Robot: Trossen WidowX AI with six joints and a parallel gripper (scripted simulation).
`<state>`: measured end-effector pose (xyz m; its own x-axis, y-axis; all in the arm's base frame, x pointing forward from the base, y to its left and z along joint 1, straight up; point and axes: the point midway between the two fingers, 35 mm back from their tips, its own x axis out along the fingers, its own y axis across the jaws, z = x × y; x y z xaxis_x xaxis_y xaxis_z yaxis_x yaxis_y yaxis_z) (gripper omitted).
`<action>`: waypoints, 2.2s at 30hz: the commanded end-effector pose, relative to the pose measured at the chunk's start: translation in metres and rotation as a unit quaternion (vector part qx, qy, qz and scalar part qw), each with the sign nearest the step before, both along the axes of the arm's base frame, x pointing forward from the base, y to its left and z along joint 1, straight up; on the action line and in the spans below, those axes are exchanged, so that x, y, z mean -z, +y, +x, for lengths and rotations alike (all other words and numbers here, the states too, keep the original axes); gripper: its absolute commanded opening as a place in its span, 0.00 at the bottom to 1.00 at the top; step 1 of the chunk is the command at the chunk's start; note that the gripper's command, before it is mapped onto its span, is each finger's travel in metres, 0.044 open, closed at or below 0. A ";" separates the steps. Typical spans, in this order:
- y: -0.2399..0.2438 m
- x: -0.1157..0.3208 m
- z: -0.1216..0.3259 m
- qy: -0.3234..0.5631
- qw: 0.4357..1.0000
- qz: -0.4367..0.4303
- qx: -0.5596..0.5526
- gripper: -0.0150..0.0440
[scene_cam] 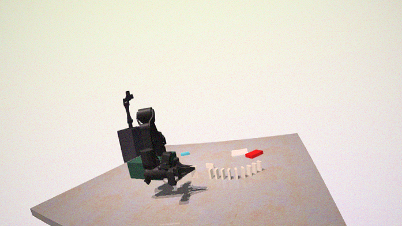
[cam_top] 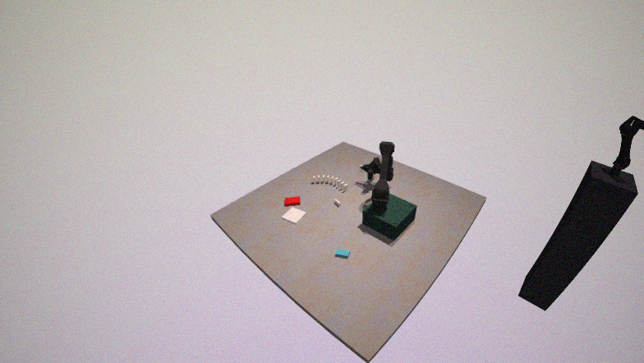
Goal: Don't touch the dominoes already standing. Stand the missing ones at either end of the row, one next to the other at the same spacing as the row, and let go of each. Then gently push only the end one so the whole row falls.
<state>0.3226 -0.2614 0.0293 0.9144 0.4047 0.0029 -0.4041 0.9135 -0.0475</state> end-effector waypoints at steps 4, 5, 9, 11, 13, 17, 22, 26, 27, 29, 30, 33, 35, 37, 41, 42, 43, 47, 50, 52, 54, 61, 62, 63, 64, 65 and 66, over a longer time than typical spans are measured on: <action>-0.001 0.027 0.003 -0.003 1.000 -0.012 0.001 0.30; 0.000 0.032 0.003 -0.003 1.000 -0.013 0.001 0.30; 0.001 0.049 0.003 -0.004 1.000 -0.018 0.001 0.30; 0.002 0.058 0.003 -0.004 1.000 -0.021 0.001 0.30; 0.003 0.066 0.003 -0.005 1.000 -0.023 0.000 0.30; 0.003 0.069 0.003 -0.005 1.000 -0.024 0.000 0.30; 0.003 0.069 0.003 -0.005 1.000 -0.024 0.000 0.30; 0.003 0.069 0.003 -0.005 1.000 -0.024 0.000 0.34; 0.003 0.069 0.003 -0.005 1.000 -0.024 0.000 0.39; 0.003 0.069 0.003 -0.005 1.000 -0.024 0.000 0.48; 0.003 0.069 0.003 -0.005 1.000 -0.024 0.000 0.52; 0.003 0.069 0.003 -0.005 1.000 -0.024 0.000 0.65; 0.003 0.069 0.003 -0.005 1.000 -0.024 0.000 0.74; 0.003 0.069 0.003 -0.005 1.000 -0.024 0.000 0.83; 0.003 0.067 0.003 -0.005 1.000 -0.024 0.000 1.00; 0.003 0.060 0.003 -0.004 1.000 -0.023 0.000 1.00; 0.003 0.050 0.003 -0.004 1.000 -0.023 0.000 1.00; 0.005 0.019 0.002 -0.003 1.000 -0.020 -0.002 1.00; 0.003 0.019 0.004 0.001 1.000 -0.014 0.002 1.00; -0.009 0.019 0.019 0.030 0.999 0.031 0.027 1.00; -0.024 0.020 0.041 0.079 0.990 0.096 0.067 1.00; -0.052 0.032 0.094 0.271 0.899 0.275 0.206 1.00; -0.052 0.033 0.098 0.300 0.879 0.293 0.226 1.00; -0.052 0.035 0.101 0.328 0.858 0.308 0.246 1.00; -0.050 0.035 0.103 0.356 0.836 0.321 0.267 1.00; -0.051 0.032 0.106 0.374 0.819 0.327 0.288 1.00; -0.051 0.030 0.108 0.386 0.806 0.330 0.303 1.00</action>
